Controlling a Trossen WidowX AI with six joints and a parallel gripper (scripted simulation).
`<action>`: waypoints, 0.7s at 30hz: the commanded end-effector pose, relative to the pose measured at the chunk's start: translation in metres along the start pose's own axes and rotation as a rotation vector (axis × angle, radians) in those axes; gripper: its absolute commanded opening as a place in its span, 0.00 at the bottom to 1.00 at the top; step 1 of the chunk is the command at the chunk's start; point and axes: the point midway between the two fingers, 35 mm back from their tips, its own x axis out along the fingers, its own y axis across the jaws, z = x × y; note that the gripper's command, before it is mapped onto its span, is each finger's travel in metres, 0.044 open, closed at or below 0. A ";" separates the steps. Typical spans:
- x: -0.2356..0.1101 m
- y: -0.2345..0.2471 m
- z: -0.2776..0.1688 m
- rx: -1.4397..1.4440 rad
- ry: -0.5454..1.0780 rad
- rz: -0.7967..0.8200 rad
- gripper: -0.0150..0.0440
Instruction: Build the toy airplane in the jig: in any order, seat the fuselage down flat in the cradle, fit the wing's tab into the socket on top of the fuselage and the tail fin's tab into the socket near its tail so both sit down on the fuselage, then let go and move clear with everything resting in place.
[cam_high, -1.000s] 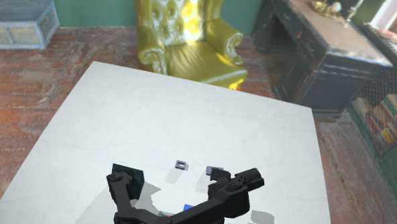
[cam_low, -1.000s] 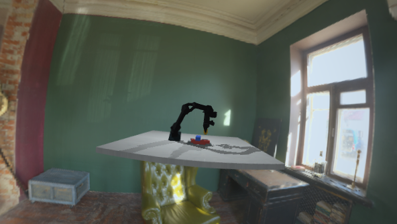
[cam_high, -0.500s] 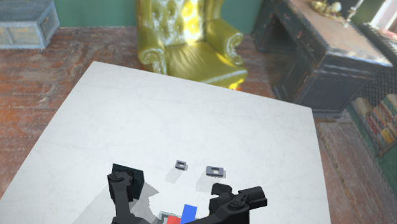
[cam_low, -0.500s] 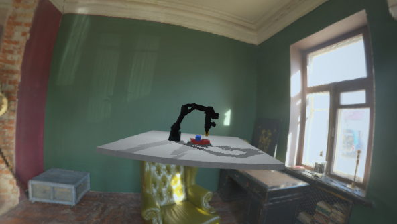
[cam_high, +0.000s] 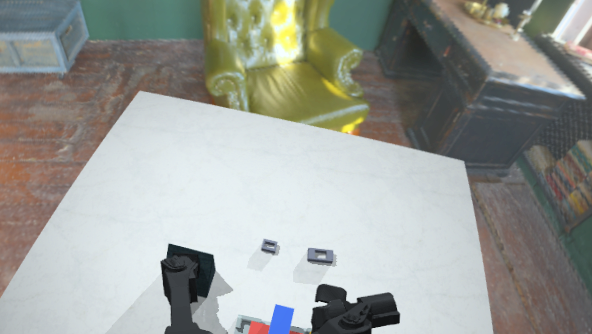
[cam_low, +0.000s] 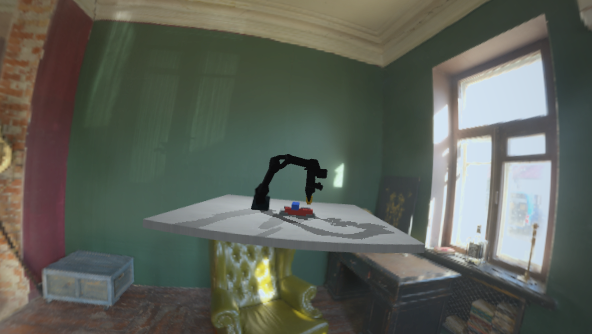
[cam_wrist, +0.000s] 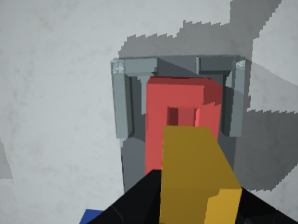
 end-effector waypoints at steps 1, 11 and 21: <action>-0.001 -0.002 0.001 -0.001 -0.004 -0.003 0.36; -0.001 -0.002 0.001 -0.001 -0.004 -0.003 0.36; -0.002 -0.004 0.002 -0.001 -0.004 -0.003 0.36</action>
